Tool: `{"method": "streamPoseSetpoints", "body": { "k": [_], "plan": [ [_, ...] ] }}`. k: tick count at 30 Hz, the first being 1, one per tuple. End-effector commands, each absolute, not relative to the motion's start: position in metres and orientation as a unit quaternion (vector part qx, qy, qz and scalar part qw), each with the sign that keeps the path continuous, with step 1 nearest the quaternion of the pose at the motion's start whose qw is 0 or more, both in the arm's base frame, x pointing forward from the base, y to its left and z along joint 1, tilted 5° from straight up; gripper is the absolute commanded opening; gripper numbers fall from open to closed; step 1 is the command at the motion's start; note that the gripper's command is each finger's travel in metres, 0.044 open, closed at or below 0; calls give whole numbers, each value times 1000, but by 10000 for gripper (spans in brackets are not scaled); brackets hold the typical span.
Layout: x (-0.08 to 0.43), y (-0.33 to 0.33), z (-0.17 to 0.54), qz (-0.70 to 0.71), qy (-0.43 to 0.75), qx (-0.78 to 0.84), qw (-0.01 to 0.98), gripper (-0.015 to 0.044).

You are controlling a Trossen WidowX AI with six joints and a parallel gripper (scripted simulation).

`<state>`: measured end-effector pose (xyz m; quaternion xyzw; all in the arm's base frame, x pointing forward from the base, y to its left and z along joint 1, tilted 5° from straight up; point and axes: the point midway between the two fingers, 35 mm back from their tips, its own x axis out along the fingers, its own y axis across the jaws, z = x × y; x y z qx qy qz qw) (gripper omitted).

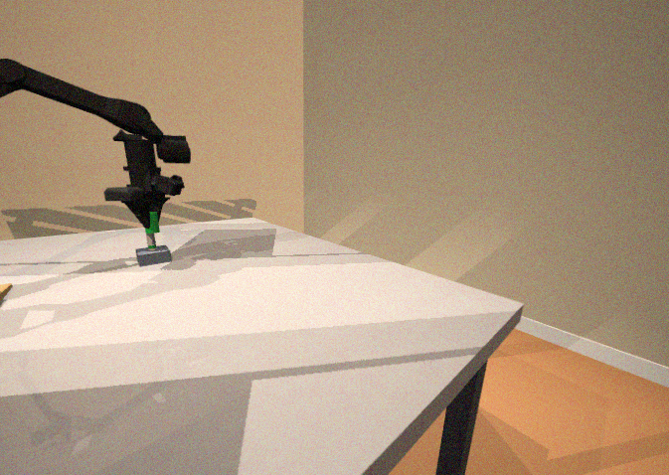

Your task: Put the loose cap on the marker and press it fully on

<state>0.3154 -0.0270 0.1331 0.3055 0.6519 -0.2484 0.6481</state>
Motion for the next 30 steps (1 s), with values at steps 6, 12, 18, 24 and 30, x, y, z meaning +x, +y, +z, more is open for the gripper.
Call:
{"method": "streamPoseSetpoints", "body": {
  "k": [6, 12, 18, 24, 30],
  "plan": [
    [322, 7, 145, -248, 655, 308, 644, 0],
    [324, 28, 154, -247, 655, 309, 644, 0],
    [324, 37, 157, -247, 655, 309, 643, 0],
    [324, 38, 152, -247, 655, 309, 643, 0],
    [324, 38, 148, -246, 655, 309, 643, 0]
  ]
}}
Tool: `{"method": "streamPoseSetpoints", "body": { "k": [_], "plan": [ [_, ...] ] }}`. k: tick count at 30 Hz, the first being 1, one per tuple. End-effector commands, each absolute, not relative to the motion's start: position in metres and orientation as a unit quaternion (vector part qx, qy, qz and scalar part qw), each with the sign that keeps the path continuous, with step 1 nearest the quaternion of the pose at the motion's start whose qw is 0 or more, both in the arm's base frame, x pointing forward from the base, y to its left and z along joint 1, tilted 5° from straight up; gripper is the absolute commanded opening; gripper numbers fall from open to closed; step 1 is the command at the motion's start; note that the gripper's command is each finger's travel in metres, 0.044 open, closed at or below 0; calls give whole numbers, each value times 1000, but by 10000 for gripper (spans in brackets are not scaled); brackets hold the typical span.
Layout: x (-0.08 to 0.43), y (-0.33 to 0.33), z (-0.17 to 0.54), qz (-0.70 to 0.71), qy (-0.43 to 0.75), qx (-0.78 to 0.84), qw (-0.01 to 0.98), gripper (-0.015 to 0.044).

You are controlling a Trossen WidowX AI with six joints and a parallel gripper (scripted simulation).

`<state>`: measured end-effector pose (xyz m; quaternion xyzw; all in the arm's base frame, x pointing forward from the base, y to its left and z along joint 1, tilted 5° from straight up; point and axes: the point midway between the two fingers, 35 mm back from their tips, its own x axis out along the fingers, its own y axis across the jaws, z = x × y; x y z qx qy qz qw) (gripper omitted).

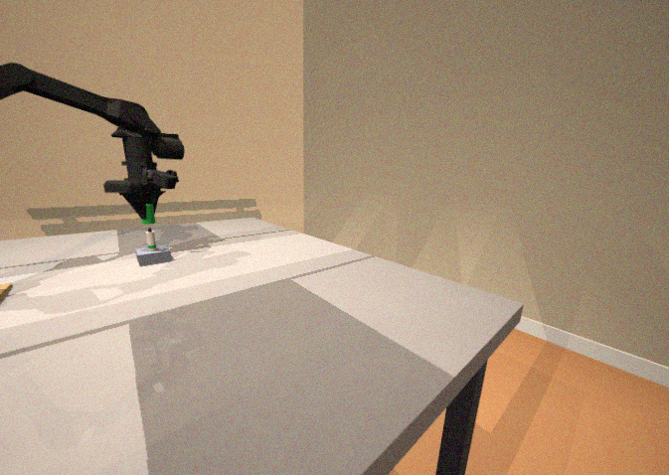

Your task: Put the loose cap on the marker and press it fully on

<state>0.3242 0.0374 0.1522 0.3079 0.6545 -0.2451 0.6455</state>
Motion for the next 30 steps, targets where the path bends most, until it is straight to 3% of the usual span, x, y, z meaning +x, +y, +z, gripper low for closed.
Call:
{"method": "streamPoseSetpoints", "body": {
  "k": [1, 30],
  "plan": [
    [324, 39, 146, -246, 655, 309, 643, 0],
    [325, 43, 100, -246, 656, 310, 643, 0]
  ]
}}
